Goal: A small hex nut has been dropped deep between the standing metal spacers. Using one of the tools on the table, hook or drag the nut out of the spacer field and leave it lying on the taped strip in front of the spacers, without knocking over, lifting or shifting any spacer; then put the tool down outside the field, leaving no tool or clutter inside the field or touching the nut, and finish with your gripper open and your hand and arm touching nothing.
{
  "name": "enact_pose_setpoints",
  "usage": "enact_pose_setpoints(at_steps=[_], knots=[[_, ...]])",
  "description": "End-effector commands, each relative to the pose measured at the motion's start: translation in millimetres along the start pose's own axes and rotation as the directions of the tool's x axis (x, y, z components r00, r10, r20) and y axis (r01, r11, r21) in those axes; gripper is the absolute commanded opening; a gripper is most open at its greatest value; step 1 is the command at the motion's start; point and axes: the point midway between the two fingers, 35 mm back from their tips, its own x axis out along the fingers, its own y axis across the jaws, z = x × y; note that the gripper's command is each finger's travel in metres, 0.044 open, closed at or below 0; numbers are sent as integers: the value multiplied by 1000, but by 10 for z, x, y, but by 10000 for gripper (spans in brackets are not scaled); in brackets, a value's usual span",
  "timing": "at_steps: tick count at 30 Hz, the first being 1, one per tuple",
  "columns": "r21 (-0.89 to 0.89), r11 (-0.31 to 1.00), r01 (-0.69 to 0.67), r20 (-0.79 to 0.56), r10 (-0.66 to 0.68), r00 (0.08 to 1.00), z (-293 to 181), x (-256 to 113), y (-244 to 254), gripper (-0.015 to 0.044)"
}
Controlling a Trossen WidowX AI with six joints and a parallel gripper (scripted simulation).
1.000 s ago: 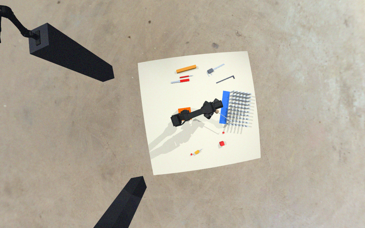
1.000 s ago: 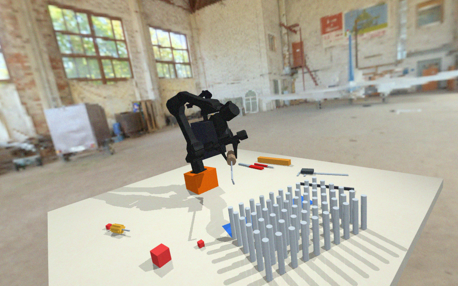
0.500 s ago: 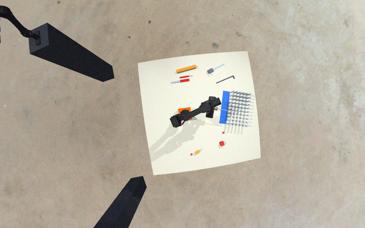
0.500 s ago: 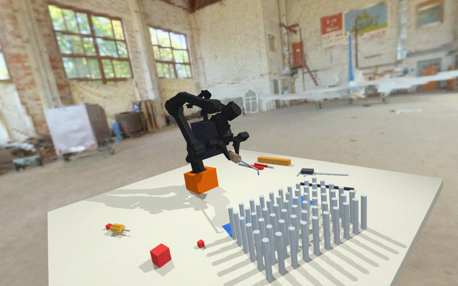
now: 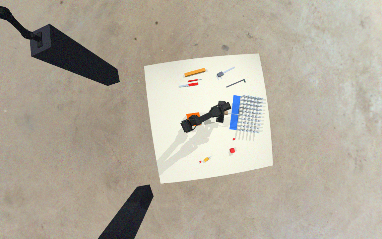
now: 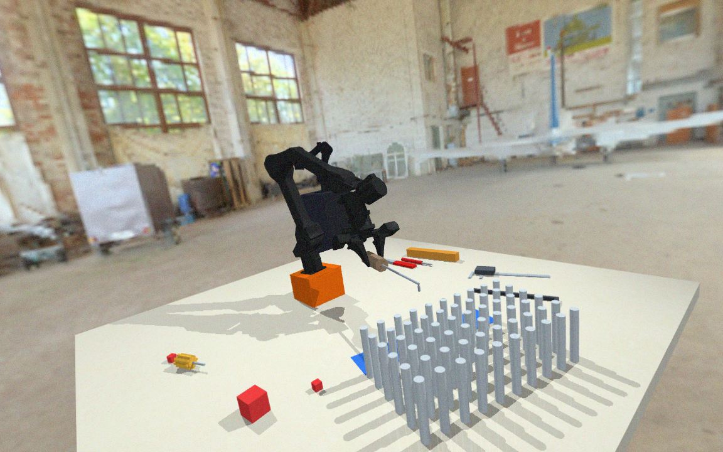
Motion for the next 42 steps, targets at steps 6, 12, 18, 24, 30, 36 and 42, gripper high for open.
enact_pose_setpoints(at_steps=[6, 12, 18, 24, 30, 36, 42], knots=[[-7, 1000, -5, -1, 5, 1000, 275, 559, -5, 0], [-7, 1000, -5, -2, 5, 1000, 503, 835, 41, 0], [-7, 1000, -5, -3, 5, 1000, 689, 994, 96, 0], [-7, 1000, -4, -4, 4, 1000, 668, 990, 93, 0], [-7, 1000, -4, -4, 4, 1000, 632, 1011, 91, 0], [-7, 1000, -4, -4, 4, 1000, 592, 1033, 89, 0], [-7, 1000, -4, -4, 4, 1000, 552, 1054, 88, 0]])
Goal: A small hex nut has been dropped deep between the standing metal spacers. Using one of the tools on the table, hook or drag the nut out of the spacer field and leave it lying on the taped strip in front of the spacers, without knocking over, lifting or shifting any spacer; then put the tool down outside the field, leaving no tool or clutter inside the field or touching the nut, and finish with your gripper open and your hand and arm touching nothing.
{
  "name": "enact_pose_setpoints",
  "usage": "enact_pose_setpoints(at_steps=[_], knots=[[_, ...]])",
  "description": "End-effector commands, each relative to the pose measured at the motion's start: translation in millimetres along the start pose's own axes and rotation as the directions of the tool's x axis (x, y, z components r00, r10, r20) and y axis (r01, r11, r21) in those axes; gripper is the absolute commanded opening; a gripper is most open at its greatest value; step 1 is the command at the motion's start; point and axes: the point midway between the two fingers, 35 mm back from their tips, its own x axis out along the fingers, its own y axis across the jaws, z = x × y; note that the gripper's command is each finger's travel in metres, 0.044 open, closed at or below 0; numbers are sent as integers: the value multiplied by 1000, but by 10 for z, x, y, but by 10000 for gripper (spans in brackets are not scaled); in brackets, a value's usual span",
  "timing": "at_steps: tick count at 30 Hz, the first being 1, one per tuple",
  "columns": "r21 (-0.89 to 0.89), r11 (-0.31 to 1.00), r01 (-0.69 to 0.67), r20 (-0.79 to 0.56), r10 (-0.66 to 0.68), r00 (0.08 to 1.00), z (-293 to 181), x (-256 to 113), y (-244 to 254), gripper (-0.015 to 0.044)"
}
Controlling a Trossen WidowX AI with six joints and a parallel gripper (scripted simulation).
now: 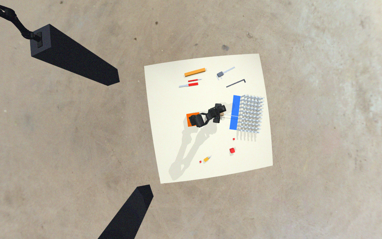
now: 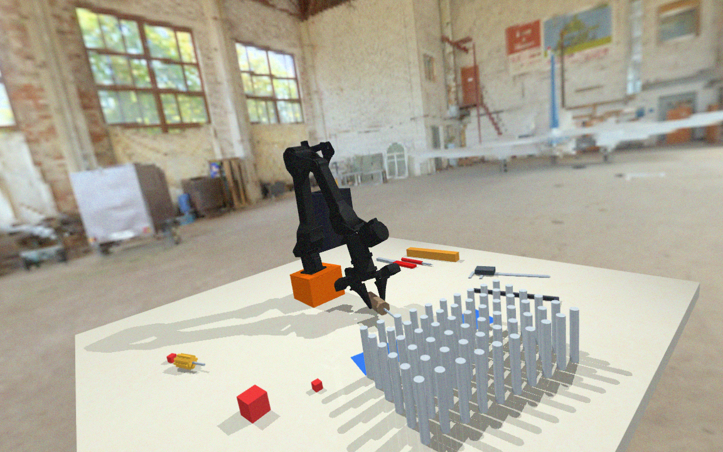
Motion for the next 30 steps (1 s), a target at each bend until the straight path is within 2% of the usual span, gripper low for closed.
enact_pose_setpoints(at_steps=[1, 30], knots=[[0, 1000, 7, -9, -7, 1000, -70, 17, -20, 0], [0, 1000, 6, -10, -6, 1000, -259, 115, -23, 0]])
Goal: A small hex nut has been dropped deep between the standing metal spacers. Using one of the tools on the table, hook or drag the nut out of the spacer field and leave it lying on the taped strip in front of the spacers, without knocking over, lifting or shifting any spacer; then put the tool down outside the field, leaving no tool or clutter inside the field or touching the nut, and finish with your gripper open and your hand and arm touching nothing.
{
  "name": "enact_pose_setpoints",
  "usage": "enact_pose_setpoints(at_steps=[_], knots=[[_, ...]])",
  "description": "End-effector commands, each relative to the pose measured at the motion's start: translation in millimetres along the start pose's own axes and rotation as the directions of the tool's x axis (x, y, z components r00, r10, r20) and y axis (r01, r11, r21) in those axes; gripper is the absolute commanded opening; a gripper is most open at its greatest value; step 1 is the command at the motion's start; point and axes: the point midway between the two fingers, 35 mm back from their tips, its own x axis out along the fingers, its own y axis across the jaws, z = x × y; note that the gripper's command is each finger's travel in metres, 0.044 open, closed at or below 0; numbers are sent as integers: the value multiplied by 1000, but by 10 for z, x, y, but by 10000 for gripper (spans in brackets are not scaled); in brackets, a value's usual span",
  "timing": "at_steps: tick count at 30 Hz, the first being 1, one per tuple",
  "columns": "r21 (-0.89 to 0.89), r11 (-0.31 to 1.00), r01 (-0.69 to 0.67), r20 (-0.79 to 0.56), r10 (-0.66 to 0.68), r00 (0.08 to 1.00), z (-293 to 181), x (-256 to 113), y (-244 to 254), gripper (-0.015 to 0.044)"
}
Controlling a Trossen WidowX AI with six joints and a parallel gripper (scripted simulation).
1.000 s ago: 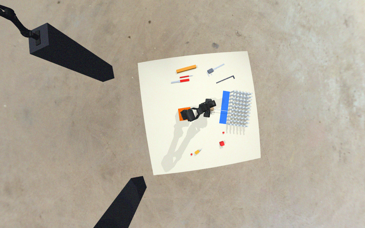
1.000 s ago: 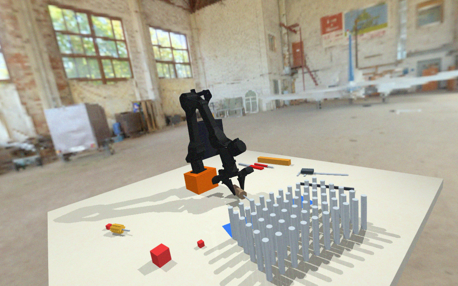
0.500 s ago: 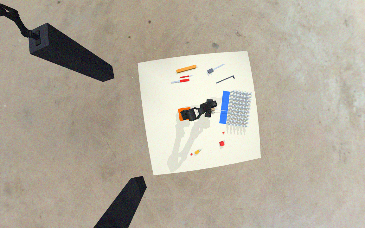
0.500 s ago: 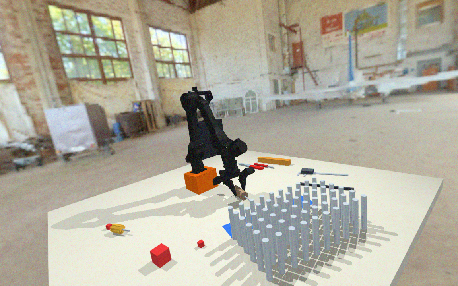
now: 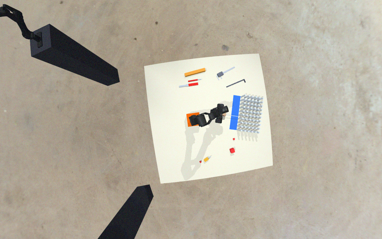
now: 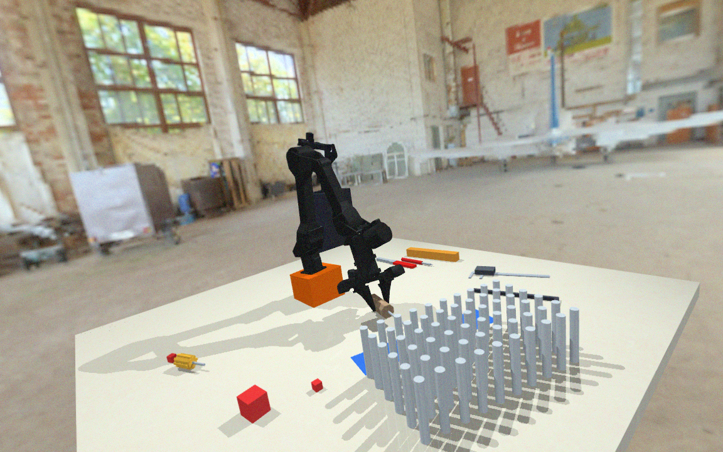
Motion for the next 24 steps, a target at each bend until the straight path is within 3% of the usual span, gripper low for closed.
enact_pose_setpoints(at_steps=[1, 24], knots=[[0, 1000, 6, -9, -6, 1000, -68, 16, -18, 0], [-1, 1000, 6, -10, -6, 1000, -212, 93, -19, 0]])
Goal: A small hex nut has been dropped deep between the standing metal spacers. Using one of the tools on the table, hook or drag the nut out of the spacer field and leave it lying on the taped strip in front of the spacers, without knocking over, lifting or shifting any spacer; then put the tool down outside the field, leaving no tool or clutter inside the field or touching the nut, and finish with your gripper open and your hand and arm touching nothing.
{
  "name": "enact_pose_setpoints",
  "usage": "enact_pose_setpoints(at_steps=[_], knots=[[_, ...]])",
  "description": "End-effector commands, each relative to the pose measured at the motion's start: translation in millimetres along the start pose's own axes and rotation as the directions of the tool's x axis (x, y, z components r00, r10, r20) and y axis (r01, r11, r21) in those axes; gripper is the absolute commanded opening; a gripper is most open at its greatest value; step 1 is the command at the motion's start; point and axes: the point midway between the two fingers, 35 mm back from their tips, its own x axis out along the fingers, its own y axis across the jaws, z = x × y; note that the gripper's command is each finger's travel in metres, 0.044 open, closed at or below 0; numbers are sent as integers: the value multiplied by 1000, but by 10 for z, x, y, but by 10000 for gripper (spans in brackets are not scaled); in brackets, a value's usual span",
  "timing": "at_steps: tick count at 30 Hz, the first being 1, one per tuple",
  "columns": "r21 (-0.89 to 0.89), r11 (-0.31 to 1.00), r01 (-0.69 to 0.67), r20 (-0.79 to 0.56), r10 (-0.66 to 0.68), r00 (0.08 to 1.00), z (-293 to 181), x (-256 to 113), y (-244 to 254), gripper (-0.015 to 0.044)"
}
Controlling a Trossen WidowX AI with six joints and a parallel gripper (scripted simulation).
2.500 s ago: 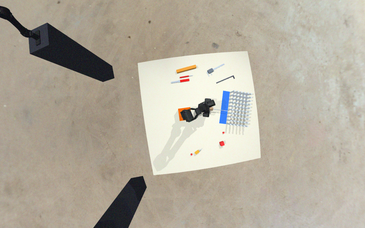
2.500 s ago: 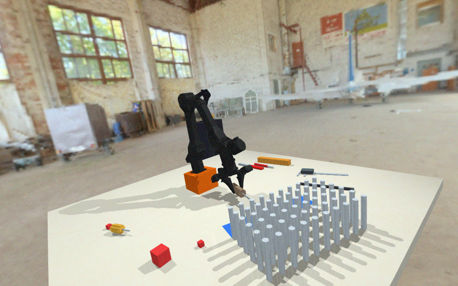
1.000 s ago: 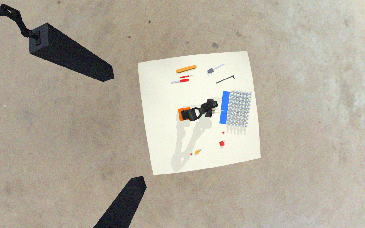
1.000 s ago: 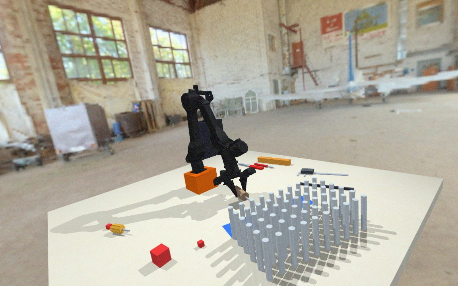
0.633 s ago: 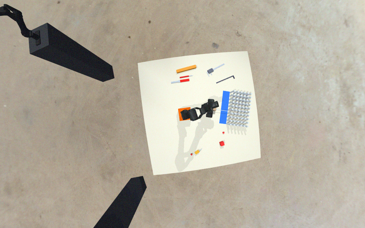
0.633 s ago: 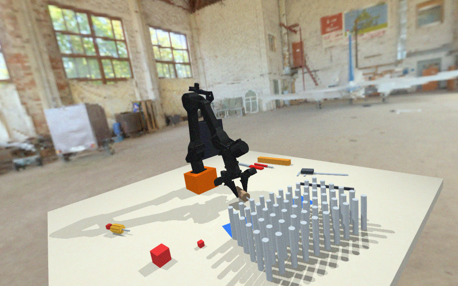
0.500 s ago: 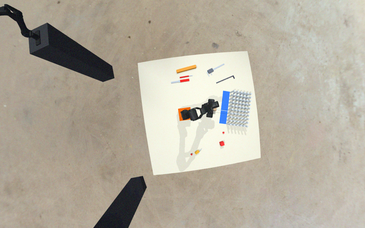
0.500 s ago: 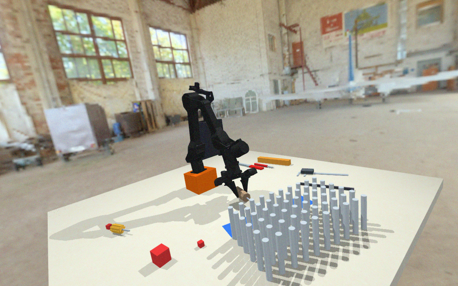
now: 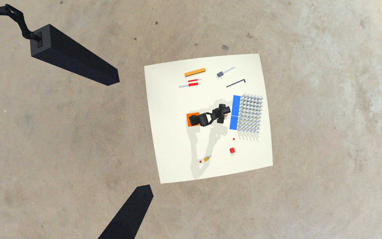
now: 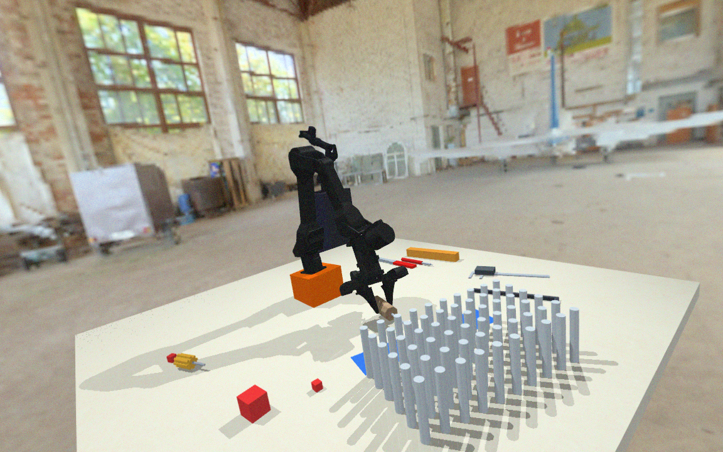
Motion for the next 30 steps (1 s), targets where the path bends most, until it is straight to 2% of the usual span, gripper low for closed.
enact_pose_setpoints(at_steps=[1, 30], knots=[[-2, 1000, 5, -5, -5, 1000, -59, 16, -15, 0], [-2, 1000, 5, -7, -5, 1000, -234, 112, -15, 0]])
